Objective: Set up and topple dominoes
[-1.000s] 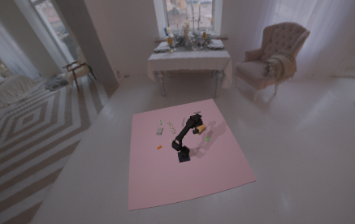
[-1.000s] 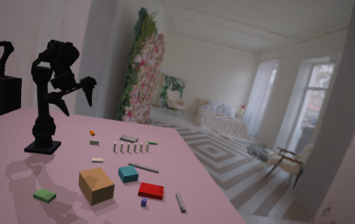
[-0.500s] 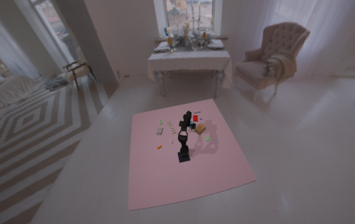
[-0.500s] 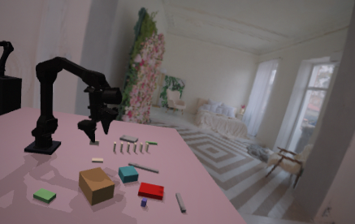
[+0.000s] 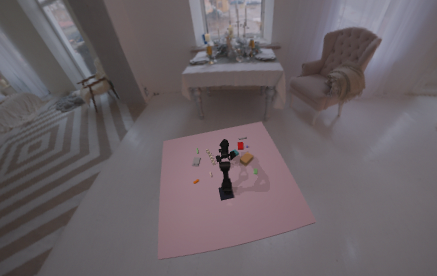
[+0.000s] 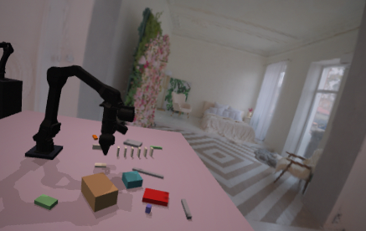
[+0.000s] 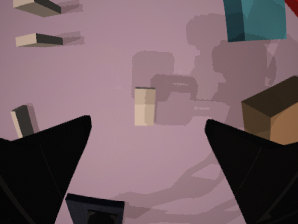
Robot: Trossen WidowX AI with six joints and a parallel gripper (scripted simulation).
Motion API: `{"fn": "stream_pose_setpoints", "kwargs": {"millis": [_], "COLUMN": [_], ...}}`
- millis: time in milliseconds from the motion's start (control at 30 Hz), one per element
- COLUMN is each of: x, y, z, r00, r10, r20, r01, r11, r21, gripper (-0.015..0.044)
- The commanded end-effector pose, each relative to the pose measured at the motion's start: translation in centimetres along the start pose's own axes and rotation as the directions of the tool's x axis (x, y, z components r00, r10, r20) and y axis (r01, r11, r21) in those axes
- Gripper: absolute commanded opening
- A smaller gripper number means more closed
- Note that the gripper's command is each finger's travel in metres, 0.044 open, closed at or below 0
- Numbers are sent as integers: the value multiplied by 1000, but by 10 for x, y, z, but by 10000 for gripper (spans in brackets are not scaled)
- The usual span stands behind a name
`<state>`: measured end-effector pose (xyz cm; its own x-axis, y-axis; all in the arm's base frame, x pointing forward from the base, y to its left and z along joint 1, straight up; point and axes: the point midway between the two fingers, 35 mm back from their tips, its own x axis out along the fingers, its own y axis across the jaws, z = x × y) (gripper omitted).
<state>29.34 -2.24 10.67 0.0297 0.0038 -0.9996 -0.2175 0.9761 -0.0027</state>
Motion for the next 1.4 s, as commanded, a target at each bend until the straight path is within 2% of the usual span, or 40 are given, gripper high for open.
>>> {"fn": "stream_pose_setpoints", "kwargs": {"millis": [0,267,967,1367], "x": [8,67,83,83], "y": [1,1,2,2], "z": [1,0,2,2], "r00": [1000,1000,1000,1000], "r10": [-6,-6,-5,-5], "r20": [-9,-9,-9,-9], "r01": [5,5,5,5], "r11": [1000,1000,1000,1000], "r21": [-20,-20,-20,-20], "gripper": [440,440,440,125]}}
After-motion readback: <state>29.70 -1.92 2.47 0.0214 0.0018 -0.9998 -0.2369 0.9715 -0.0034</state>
